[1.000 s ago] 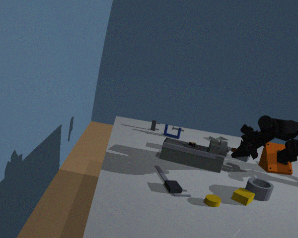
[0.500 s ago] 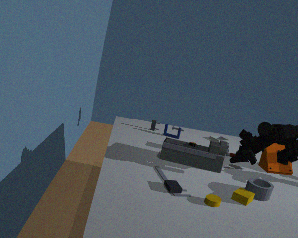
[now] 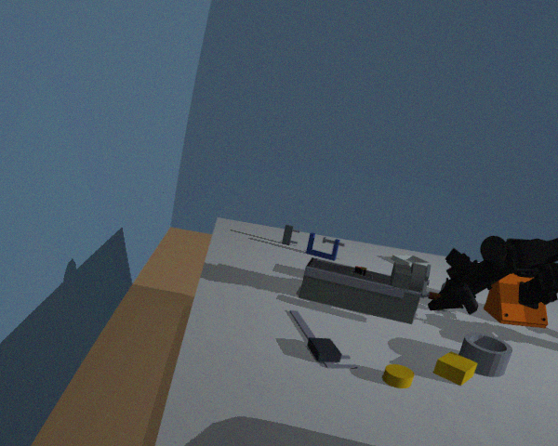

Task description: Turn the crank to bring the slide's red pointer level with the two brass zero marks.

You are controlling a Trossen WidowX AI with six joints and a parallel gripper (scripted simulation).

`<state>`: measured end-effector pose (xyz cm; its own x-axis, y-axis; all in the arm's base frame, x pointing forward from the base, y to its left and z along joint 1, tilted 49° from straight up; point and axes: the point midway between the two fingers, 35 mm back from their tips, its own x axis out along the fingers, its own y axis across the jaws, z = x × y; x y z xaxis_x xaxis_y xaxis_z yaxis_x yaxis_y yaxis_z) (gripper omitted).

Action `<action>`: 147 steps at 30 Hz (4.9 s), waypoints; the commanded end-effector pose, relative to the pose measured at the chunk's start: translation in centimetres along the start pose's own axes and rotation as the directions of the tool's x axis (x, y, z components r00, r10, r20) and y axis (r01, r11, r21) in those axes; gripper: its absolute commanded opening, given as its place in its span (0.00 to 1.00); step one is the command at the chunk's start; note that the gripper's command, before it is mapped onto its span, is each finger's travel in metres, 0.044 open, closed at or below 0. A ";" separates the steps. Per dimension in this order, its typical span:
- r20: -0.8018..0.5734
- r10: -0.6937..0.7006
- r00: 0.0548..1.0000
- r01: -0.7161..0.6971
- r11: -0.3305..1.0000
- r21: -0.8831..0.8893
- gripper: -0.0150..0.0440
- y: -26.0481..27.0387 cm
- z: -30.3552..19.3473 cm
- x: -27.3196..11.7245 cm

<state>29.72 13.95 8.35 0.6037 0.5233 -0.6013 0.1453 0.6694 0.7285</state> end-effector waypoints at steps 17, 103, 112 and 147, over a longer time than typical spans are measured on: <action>-0.008 -0.009 1.000 0.009 1.000 0.002 0.25 -1.7 -0.7 0.7; -0.008 -0.010 1.000 0.010 1.000 0.002 0.25 -3.5 -0.5 0.5; -0.008 -0.010 1.000 0.010 1.000 0.001 0.25 -3.8 -0.4 0.4; -0.008 -0.011 1.000 0.011 1.000 0.001 0.25 -4.7 0.6 -0.6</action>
<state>29.15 10.40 5.46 0.5946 0.5226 -0.6109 0.1490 0.6751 0.7225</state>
